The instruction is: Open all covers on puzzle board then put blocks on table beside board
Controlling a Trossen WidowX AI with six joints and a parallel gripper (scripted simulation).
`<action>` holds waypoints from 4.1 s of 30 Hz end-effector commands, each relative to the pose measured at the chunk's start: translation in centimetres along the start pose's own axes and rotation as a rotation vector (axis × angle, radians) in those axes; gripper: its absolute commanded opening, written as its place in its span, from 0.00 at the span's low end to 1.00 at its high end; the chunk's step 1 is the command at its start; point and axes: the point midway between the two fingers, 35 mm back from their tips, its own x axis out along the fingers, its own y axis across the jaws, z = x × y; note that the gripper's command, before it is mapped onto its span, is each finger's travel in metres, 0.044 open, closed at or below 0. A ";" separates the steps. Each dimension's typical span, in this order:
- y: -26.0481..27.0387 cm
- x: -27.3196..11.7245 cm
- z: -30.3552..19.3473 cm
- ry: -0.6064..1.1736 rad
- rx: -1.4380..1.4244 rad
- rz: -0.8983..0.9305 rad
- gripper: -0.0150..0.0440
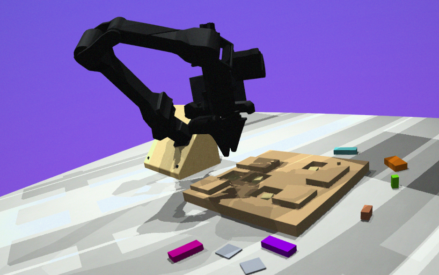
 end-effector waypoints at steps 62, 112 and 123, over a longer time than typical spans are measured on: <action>0.1 5.0 0.1 -0.002 -0.005 0.006 0.50; 0.0 3.0 0.0 0.000 -0.003 0.002 0.39; 0.0 1.5 0.2 -0.001 -0.005 0.004 0.39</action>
